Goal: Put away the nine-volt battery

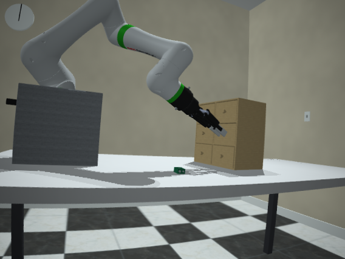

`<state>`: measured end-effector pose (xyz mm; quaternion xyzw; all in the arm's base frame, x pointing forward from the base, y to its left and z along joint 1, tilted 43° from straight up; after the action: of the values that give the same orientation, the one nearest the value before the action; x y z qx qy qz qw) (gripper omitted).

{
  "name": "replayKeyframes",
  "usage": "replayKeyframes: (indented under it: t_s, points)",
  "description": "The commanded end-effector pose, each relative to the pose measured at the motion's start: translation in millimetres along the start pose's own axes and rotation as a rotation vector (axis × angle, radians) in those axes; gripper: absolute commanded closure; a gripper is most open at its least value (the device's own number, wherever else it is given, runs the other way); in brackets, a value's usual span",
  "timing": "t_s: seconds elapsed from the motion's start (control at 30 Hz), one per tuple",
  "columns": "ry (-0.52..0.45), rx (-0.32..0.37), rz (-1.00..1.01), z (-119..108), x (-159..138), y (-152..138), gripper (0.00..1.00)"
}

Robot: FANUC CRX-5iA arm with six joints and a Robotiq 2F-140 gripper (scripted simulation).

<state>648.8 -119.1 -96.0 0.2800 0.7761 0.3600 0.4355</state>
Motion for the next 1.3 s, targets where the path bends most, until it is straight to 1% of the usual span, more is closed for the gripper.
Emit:
replayKeyframes:
  t_s: [0.0,0.27,0.3,1.27]
  points:
    - [0.0,0.0,0.0,-0.1,-0.3,-0.1,0.8]
    - [0.0,0.0,0.0,-0.1,-0.3,-0.1,0.8]
    - [0.0,0.0,0.0,-0.1,-0.3,-0.1,0.92]
    - [0.0,0.0,0.0,-0.4,-0.1,-0.1,0.92]
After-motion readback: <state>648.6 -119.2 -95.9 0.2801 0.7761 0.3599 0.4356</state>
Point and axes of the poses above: the point where the finger pads meet when closed, its own z axis out along the fingers, its own y axis across the jaws, x = y × z, the point moved 1 cm from there along -z, back along the fingers, and after that the axes turned 12 degrees about z, right-handed, at the moved point
